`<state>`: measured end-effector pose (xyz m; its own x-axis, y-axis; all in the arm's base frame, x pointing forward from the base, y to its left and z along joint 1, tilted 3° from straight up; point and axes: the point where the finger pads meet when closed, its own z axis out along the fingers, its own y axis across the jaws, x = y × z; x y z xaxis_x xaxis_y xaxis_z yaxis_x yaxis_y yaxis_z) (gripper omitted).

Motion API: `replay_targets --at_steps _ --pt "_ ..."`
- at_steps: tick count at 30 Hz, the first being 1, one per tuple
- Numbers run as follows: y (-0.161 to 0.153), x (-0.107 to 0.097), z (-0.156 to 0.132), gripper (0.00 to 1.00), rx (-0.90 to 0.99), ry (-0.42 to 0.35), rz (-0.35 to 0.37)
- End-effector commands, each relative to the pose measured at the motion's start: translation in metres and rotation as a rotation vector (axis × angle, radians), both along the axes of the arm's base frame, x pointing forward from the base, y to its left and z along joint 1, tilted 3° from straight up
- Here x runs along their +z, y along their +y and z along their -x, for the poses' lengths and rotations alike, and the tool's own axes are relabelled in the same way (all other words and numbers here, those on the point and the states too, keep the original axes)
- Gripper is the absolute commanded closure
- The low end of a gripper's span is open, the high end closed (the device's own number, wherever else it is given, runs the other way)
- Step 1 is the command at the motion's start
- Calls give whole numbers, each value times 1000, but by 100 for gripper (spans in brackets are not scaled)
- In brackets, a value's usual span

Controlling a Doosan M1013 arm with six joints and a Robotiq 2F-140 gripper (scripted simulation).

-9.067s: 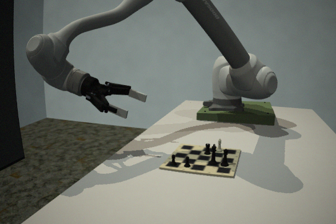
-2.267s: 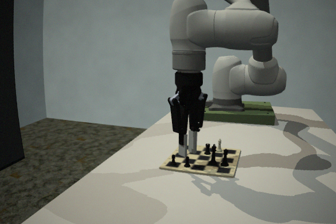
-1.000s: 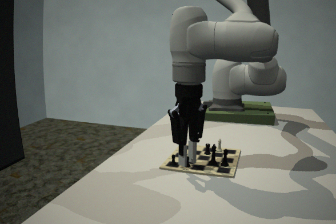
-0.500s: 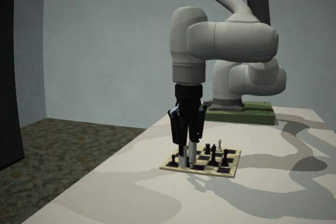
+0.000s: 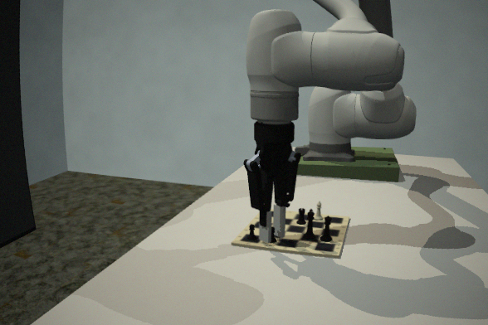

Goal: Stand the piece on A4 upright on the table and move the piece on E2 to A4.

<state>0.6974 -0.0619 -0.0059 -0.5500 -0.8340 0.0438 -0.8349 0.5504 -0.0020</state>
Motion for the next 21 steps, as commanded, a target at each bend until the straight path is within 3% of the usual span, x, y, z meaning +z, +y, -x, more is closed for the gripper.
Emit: replay_targets --at_steps 1,9,10,21 --pt "0 0 0 80 0 0 0" --pt "0 0 0 80 0 0 0" --pt "0 0 0 100 0 0 0" --pt "0 0 0 100 0 0 0"
